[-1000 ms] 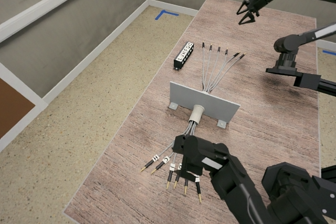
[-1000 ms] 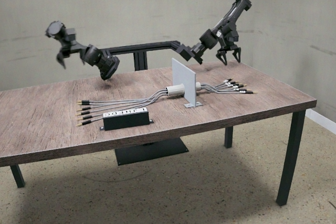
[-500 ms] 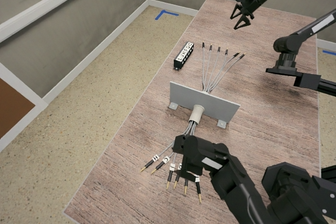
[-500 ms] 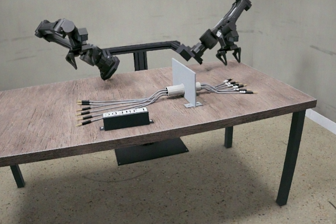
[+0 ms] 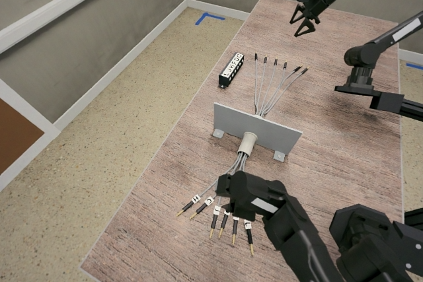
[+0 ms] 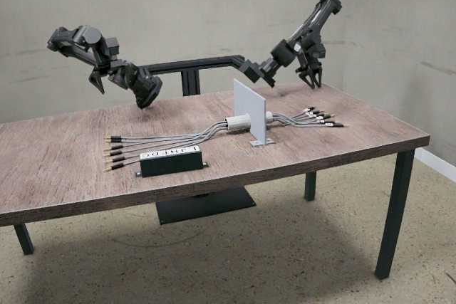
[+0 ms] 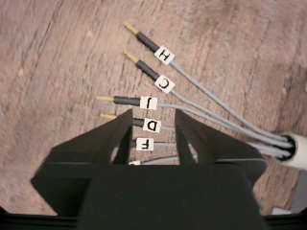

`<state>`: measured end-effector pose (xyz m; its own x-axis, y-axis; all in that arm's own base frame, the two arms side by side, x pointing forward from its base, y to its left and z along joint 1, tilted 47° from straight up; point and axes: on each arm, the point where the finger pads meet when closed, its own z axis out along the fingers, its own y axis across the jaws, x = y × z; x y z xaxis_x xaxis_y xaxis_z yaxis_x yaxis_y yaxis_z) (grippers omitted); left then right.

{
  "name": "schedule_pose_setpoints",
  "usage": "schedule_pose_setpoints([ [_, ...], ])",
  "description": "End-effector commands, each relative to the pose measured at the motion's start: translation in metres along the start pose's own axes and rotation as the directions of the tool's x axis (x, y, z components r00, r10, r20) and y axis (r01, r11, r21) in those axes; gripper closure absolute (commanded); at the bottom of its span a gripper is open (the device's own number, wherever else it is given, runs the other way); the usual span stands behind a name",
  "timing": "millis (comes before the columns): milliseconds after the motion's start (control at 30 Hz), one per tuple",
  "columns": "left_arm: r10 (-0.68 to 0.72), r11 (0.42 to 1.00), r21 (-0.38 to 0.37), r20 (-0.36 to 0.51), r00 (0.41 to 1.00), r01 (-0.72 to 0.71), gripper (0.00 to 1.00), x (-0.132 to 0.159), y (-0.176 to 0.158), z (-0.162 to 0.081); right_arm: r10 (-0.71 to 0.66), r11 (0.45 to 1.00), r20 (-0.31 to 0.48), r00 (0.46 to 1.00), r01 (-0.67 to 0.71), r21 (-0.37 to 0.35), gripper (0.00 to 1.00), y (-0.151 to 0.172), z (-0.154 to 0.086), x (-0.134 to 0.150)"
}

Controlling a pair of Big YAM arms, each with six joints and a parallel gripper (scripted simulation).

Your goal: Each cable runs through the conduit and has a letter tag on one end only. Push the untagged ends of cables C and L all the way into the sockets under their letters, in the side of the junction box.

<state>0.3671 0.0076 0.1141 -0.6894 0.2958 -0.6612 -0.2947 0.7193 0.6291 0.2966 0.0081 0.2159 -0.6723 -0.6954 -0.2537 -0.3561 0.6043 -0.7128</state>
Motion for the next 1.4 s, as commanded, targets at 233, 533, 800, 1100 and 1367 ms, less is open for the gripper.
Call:
schedule_pose_setpoints([
  [233,-0.477,0.872,-0.162,-0.079,0.875,0.461,0.65,-0.043,0.015,0.056,0.032,0.999,0.021,0.999,-0.033,0.012,0.0,-0.011,-0.008,-0.009],
  [533,-0.691,0.715,-0.282,-0.145,0.708,0.64,0.65,-0.042,0.015,0.097,0.032,0.999,0.021,0.999,-0.033,0.012,0.0,-0.011,-0.008,-0.009],
  [800,-0.785,0.616,-0.426,-0.265,0.56,0.662,0.65,-0.019,0.013,0.127,0.032,0.999,0.021,0.999,-0.033,0.012,0.0,-0.011,-0.008,-0.009],
  [1100,-0.777,0.628,-0.464,-0.335,0.533,0.625,0.65,-0.008,0.011,0.132,0.032,0.999,0.021,0.999,-0.033,0.012,0.0,-0.011,-0.008,-0.009],
  [1367,-0.777,0.629,-0.457,-0.332,0.535,0.629,0.65,-0.01,0.011,0.134,0.032,0.999,0.021,0.999,-0.033,0.012,0.0,-0.011,-0.008,-0.009],
])
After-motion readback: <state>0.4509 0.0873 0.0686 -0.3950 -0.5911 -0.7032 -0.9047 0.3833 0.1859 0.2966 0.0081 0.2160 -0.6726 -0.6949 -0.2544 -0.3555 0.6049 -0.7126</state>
